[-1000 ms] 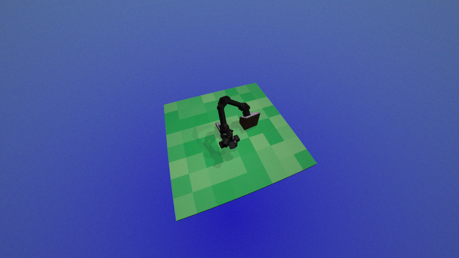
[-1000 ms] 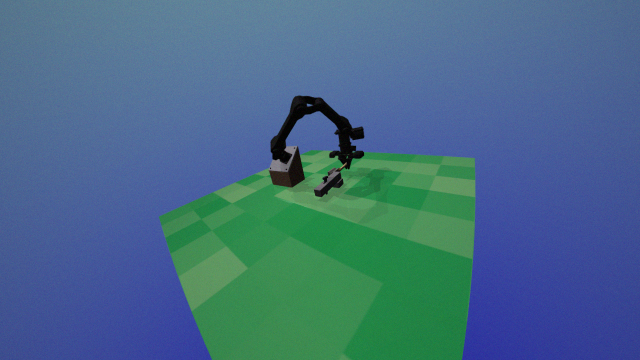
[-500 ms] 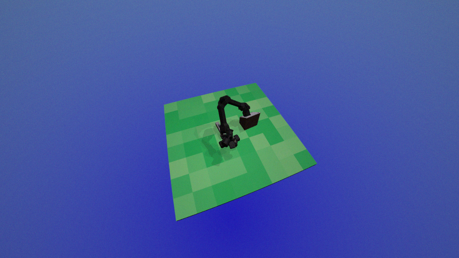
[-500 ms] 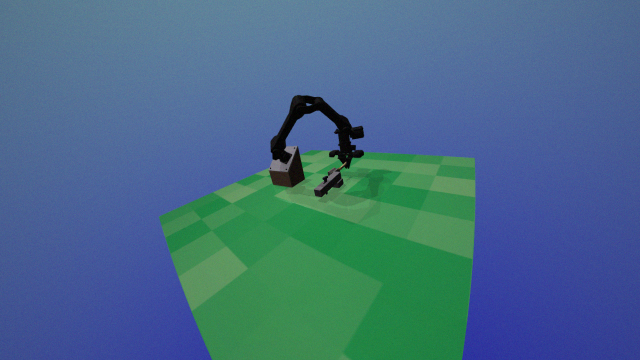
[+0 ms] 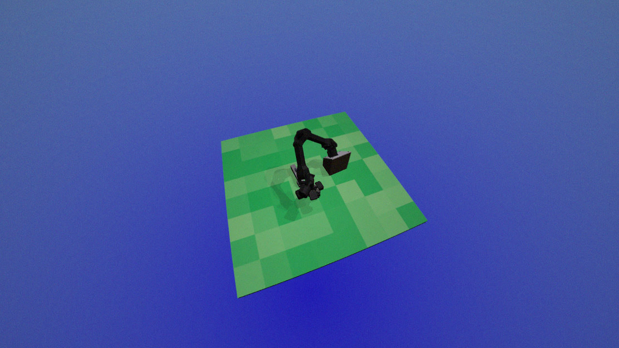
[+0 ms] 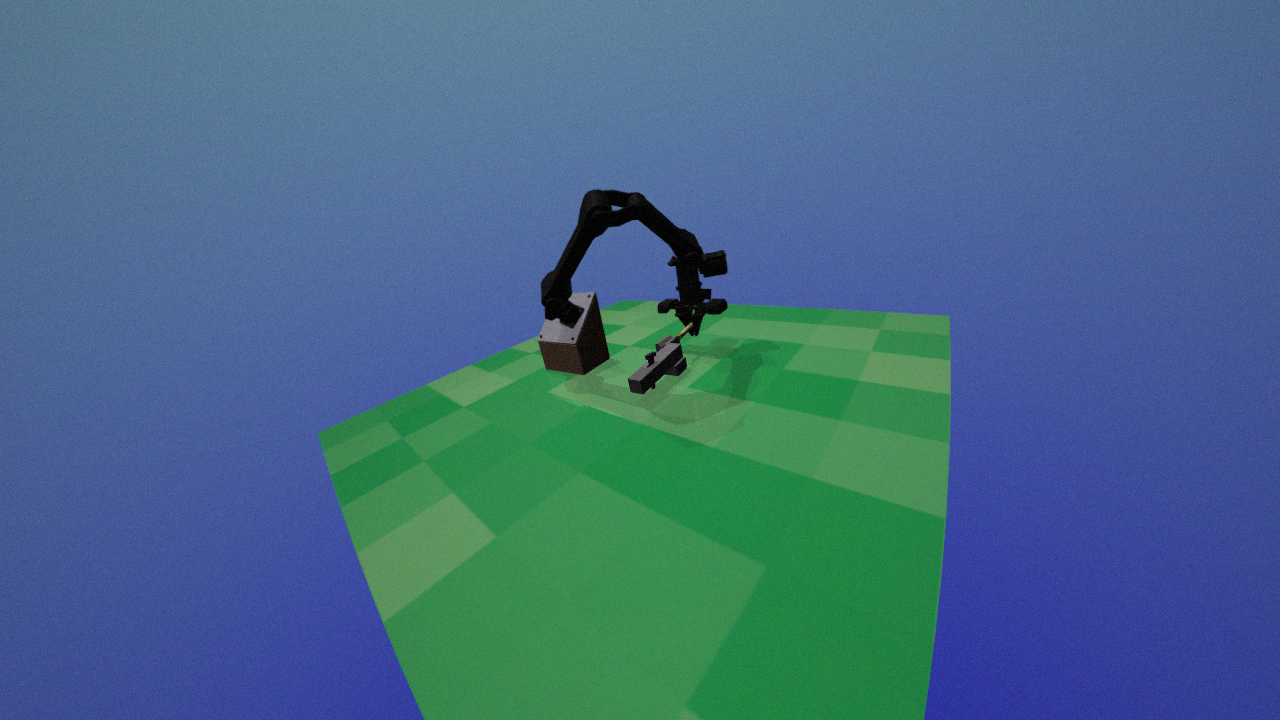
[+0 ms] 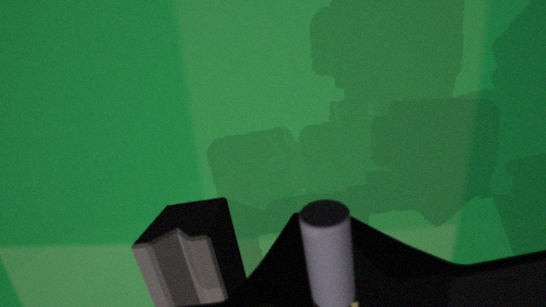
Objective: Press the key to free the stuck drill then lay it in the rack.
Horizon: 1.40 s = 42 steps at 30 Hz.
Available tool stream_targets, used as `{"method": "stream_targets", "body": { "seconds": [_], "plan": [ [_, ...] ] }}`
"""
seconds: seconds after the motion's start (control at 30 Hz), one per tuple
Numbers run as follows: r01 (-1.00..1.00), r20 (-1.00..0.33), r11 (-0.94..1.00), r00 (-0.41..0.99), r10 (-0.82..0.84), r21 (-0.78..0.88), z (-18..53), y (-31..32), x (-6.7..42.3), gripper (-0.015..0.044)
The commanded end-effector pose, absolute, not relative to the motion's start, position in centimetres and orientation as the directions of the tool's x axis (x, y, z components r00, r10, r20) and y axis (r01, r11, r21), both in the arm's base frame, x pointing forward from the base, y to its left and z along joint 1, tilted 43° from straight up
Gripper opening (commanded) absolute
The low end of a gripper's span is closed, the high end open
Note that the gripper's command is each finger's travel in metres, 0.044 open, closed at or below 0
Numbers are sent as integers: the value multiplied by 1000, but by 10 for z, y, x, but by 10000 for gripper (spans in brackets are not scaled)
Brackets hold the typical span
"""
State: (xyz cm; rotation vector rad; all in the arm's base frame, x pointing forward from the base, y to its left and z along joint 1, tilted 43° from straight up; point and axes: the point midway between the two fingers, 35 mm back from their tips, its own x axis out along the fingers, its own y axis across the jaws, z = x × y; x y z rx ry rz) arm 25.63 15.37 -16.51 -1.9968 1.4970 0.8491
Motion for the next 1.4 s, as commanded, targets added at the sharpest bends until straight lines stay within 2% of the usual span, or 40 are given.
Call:
{"method": "stream_targets", "body": {
  "seconds": [0.0, 1.37],
  "plan": [
    [-963, -736, -266, 200, -646, -28, -163, 156, 256, 0],
    [-963, -737, -266, 200, -646, -28, -154, 163, 255, 0]
  ]
}}
